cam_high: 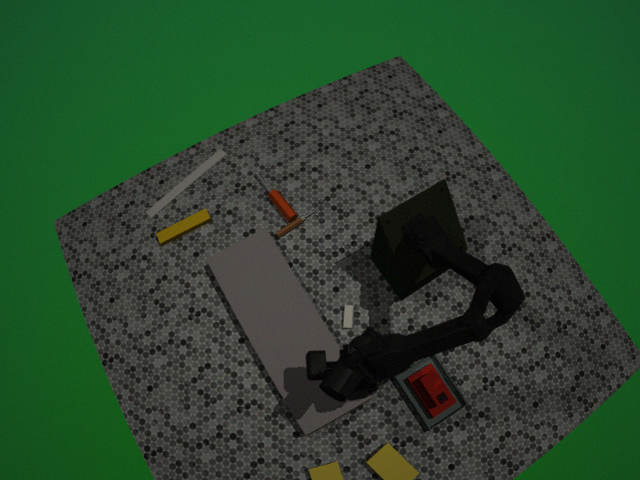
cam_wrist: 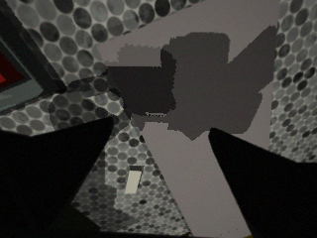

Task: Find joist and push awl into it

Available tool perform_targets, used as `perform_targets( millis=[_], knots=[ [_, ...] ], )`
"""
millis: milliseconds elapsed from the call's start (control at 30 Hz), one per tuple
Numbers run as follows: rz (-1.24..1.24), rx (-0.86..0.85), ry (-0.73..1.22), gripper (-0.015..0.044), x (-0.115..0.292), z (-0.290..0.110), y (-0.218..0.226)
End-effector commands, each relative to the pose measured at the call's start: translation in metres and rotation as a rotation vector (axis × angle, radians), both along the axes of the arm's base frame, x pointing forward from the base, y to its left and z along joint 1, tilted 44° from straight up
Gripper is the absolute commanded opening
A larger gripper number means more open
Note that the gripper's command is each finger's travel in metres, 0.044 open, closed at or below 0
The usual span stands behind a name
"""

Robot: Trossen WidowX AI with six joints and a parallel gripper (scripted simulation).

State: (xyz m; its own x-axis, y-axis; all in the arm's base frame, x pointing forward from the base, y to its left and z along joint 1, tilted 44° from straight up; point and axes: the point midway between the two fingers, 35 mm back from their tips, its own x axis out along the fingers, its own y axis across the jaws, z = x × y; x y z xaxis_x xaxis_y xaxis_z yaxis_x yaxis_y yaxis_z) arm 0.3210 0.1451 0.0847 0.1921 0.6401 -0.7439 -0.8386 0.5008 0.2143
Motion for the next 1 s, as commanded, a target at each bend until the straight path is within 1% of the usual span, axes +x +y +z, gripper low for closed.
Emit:
perform_targets(
  millis=[0, 133, 267, 400, 567, 700, 800, 967],
  knots=[
    [-0.113, -0.05, 0.115, 0.044, 0.024, -0.045, -0.051],
    [-0.212, -0.072, 0.225, 0.044, 0.034, -0.088, -0.101],
    [-0.305, -0.076, 0.339, 0.044, 0.032, -0.131, -0.15],
    [-0.392, -0.06, 0.454, 0.044, 0.016, -0.176, -0.195],
    [-0.492, -0.011, 0.597, 0.044, -0.019, -0.231, -0.242],
    [-0.565, 0.054, 0.709, 0.044, -0.059, -0.275, -0.268],
    [-0.607, 0.107, 0.777, 0.044, -0.087, -0.301, -0.278],
    [-0.615, 0.119, 0.79, 0.044, -0.094, -0.306, -0.279]
  ],
)
